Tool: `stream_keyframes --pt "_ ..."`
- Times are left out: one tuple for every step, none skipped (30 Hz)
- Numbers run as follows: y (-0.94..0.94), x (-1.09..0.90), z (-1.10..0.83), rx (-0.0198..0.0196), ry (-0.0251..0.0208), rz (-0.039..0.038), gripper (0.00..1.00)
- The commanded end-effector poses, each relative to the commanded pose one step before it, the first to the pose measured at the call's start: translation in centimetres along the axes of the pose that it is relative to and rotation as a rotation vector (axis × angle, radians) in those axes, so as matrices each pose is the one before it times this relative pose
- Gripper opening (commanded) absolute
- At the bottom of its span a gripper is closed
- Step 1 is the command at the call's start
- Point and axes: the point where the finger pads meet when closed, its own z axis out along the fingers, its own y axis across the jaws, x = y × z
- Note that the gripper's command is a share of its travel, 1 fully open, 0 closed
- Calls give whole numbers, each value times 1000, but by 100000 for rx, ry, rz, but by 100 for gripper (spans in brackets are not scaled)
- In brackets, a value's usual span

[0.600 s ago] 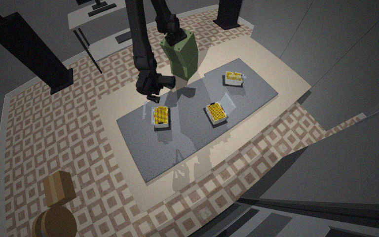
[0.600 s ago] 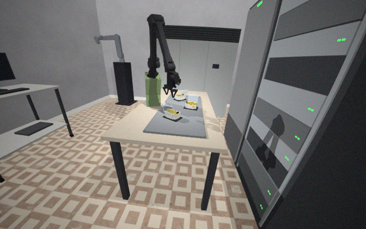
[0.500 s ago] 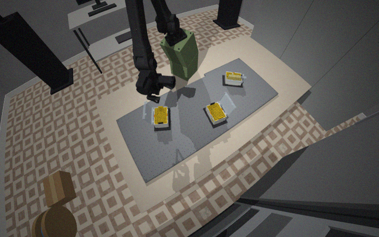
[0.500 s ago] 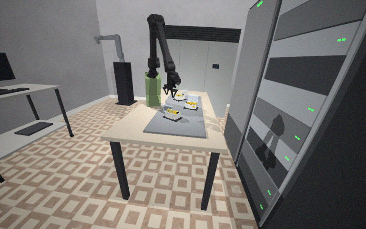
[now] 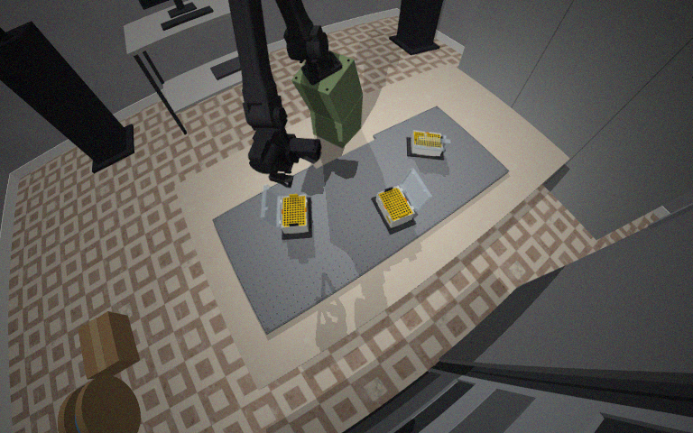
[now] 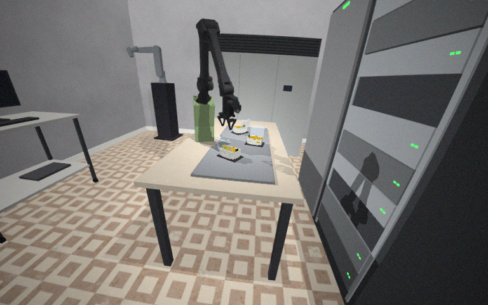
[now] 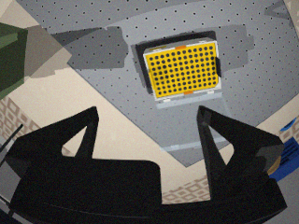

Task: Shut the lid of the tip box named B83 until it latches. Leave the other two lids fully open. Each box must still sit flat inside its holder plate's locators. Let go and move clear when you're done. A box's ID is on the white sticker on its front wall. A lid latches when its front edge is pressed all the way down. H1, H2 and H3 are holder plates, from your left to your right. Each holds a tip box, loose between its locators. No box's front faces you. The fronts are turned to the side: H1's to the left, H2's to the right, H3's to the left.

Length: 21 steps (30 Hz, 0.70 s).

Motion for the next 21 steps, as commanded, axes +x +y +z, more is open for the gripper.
stream_keyframes --pt "-1253 -1386 40 -2536 -1815 -828 0" --pt "-82 -424 57 -25 467 -5 0" --pt "-86 -475 55 -3 173 -5 0" --pt "-87 -505 54 4 -5 -5 0" --pt "-87 -505 54 4 -5 -5 0" --pt "-10 -619 73 -3199 -1326 -672 0" --pt "-17 -487 78 -861 -60 -182 0" --pt "-21 -451 76 4 337 -6 0" --pt "-21 -482 75 6 158 -6 0" --pt "-20 -510 74 1 -4 -6 0" --pt "-20 -510 74 1 -4 -6 0" --pt "34 -560 73 -3277 -404 -786 0" --pt "19 -500 72 -744 25 -183 0" --pt "12 -478 71 20 183 -6 0" --pt "0 0 0 0 0 0 0" --pt "0 0 0 0 0 0 0" --pt "15 -516 70 -1 -37 -6 0" --pt "14 -497 70 13 68 -6 0" --pt "15 -510 70 5 -4 -6 0" --pt "70 -514 70 -3221 444 -881 0" --pt "57 -531 65 -662 -39 -180 0"
